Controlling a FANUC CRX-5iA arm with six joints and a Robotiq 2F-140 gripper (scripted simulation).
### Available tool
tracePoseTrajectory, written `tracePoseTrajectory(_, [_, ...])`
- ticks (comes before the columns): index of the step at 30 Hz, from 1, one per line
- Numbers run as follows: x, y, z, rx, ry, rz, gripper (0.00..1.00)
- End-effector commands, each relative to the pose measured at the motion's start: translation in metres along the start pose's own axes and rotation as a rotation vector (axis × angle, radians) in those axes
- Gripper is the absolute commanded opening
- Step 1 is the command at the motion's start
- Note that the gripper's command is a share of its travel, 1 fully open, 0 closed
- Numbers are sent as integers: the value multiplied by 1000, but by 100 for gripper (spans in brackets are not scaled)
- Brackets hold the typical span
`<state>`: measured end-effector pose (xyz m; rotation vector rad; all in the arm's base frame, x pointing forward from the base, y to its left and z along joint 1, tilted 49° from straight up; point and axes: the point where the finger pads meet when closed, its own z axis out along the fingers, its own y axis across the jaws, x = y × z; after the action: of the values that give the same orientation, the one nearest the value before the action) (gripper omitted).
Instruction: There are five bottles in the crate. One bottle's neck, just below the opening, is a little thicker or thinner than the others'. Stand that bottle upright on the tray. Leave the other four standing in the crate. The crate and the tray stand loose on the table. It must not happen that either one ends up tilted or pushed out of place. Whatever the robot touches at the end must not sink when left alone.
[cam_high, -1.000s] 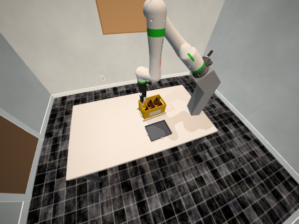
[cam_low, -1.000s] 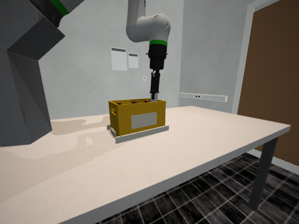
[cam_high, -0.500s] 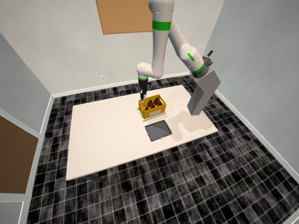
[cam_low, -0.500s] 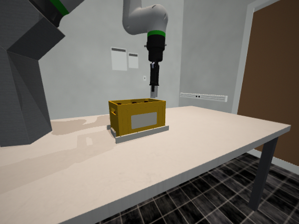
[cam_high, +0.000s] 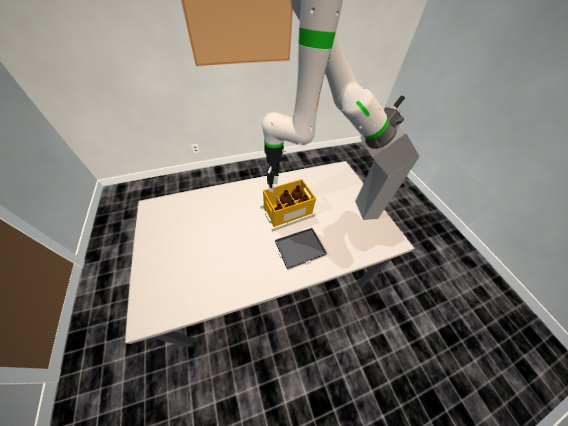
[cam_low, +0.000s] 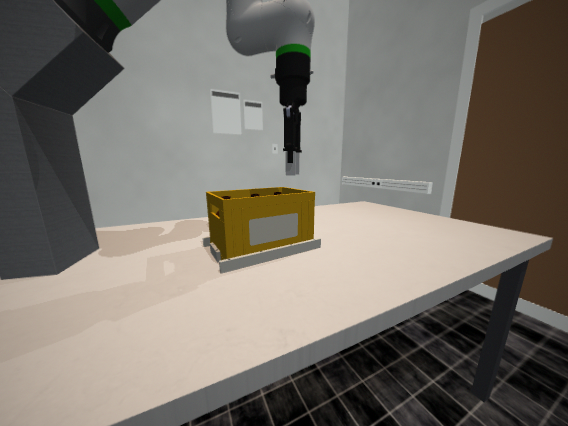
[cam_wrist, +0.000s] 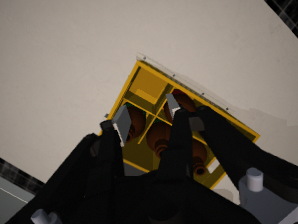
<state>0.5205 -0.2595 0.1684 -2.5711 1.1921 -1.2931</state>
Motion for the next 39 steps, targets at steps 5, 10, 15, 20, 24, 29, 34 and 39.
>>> tracePoseTrajectory(5, [1, 0, -3, 0, -2, 0, 44])
tracePoseTrajectory(10, [1, 0, -3, 0, -2, 0, 10])
tracePoseTrajectory(15, [1, 0, -3, 0, -2, 0, 10])
tracePoseTrajectory(20, [1, 0, -3, 0, -2, 0, 10])
tracePoseTrajectory(24, [1, 0, -3, 0, -2, 0, 10])
tracePoseTrajectory(29, [1, 0, -3, 0, -2, 0, 10])
tracePoseTrajectory(34, [1, 0, -3, 0, -2, 0, 10])
tracePoseTrajectory(39, [1, 0, -3, 0, -2, 0, 10])
